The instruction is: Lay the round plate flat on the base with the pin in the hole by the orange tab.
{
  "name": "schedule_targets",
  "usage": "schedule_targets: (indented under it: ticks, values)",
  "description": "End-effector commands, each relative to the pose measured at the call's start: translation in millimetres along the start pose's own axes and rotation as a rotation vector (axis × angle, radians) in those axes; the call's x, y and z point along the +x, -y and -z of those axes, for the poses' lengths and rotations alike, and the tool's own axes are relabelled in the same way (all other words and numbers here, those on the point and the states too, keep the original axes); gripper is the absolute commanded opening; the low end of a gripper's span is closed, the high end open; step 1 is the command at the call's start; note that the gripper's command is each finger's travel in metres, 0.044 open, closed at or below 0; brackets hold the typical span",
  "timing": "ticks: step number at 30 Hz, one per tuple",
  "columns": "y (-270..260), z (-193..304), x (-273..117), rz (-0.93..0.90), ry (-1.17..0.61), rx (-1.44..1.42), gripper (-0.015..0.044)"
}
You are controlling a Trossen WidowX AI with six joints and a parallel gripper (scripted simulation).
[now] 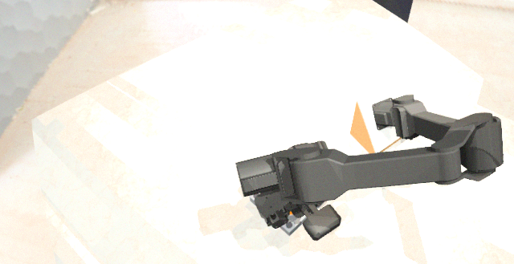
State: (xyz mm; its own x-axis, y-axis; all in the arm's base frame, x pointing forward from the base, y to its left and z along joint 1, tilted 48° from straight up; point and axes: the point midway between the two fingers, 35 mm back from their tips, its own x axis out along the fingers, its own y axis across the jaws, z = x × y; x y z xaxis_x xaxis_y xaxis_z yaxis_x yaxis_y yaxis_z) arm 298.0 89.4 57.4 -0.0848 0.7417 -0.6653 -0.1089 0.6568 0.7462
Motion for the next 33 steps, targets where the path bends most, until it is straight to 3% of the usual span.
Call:
schedule_targets:
  ticks: [1, 10, 20, 33]
  values:
    - [0.6, 4.8, 1.4, 0.000, -0.008, 0.006, 0.0000]
    - [0.2, 8.0, -0.9, 0.001, -0.008, 0.006, 0.0000]
    - [0.4, 7.8, -43.4, 0.002, -0.008, 0.007, 0.0000]
    - [0.6, 7.4, -35.6, 0.001, -0.006, 0.013, 0.0000]
